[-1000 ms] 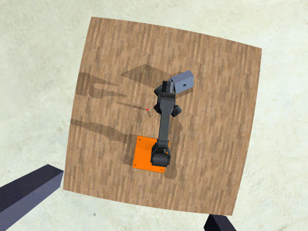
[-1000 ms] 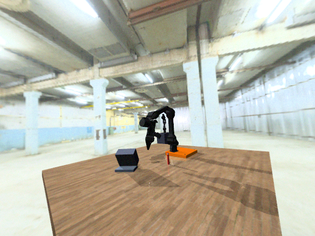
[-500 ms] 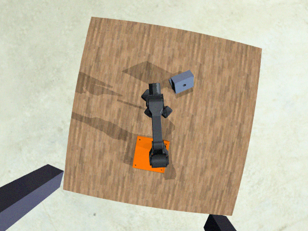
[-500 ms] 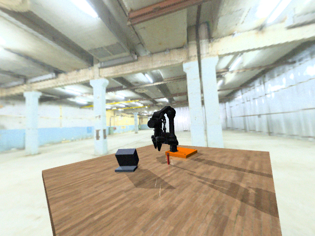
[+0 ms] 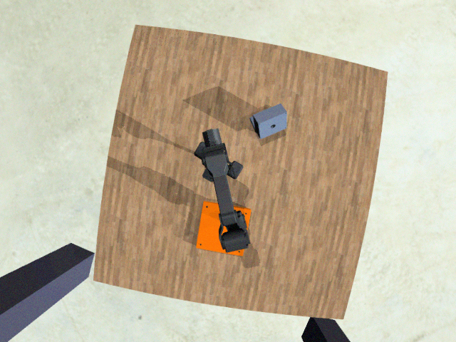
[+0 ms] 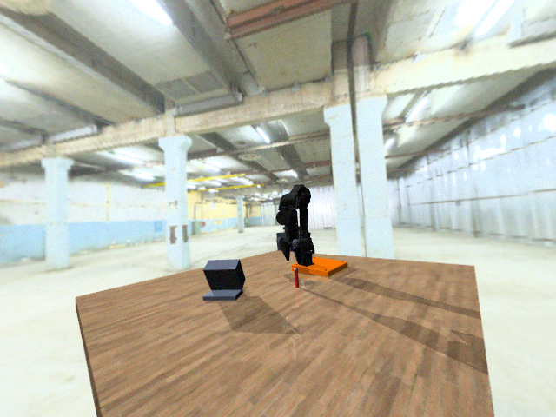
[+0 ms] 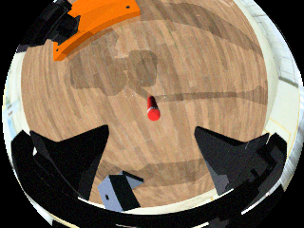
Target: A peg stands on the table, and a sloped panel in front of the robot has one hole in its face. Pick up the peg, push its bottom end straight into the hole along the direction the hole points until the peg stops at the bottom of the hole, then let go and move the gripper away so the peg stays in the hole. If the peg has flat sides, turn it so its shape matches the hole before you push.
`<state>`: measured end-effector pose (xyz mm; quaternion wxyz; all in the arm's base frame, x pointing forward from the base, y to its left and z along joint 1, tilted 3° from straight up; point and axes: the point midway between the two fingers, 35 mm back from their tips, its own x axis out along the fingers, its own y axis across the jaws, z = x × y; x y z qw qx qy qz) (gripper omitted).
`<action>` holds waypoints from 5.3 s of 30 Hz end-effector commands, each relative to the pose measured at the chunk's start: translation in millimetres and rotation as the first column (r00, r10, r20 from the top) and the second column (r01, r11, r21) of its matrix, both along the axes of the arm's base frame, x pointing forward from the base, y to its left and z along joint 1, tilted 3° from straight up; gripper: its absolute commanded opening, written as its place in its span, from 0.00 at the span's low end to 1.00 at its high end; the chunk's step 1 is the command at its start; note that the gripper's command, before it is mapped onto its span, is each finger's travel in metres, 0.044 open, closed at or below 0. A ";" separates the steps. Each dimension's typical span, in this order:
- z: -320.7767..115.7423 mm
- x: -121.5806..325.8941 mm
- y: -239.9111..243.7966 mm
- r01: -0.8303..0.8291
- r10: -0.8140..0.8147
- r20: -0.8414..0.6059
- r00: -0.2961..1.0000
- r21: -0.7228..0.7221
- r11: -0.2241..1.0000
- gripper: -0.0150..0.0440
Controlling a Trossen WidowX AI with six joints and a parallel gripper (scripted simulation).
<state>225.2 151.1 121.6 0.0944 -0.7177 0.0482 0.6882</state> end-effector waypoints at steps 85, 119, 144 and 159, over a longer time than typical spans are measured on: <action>-17.3 -2.7 6.9 -0.028 0.028 -0.006 1.000 0.005 1.000 0.25; 16.4 10.3 -4.8 0.117 -0.114 -0.047 0.992 0.073 0.991 0.25; 12.1 28.8 -18.6 0.306 -0.292 -0.107 0.950 0.158 0.939 0.25; 10.2 39.9 -28.2 0.413 -0.389 -0.148 0.909 0.204 0.887 0.25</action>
